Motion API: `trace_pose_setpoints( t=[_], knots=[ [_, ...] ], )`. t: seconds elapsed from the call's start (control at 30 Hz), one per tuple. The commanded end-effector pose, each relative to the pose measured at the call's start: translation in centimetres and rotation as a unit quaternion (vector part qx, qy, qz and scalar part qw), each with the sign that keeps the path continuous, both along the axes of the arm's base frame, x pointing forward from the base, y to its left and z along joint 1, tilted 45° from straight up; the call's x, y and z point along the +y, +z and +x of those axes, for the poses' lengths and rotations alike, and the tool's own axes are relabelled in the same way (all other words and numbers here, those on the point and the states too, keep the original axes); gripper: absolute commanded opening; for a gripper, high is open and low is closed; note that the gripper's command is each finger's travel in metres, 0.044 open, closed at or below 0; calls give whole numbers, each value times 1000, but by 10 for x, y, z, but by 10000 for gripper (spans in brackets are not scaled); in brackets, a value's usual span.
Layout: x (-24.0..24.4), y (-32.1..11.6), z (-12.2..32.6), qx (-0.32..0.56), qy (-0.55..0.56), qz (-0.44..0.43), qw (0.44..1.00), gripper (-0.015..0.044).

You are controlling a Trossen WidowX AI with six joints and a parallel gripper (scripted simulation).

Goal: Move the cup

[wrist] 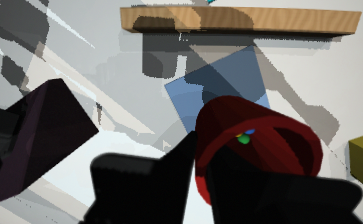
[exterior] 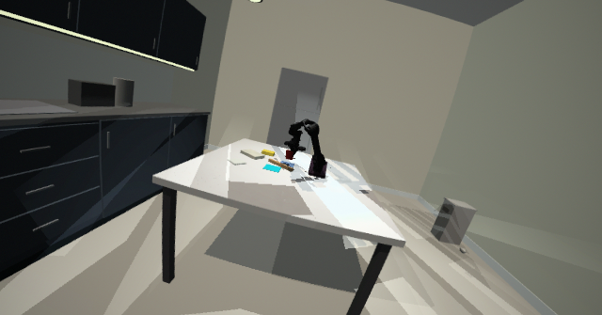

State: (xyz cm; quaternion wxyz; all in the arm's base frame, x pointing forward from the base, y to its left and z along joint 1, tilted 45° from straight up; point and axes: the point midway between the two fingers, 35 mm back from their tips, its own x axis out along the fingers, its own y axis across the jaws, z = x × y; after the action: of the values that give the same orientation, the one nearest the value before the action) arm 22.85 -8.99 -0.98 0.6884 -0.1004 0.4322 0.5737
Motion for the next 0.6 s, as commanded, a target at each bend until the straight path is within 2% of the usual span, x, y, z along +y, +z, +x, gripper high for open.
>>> trace_pose_setpoints(
  t=[0.0,0.57],
  knots=[
    [0,0,0,0,0,0,1000,0],
    [9,9,6,0,1,-1,1000,0]
  ],
)
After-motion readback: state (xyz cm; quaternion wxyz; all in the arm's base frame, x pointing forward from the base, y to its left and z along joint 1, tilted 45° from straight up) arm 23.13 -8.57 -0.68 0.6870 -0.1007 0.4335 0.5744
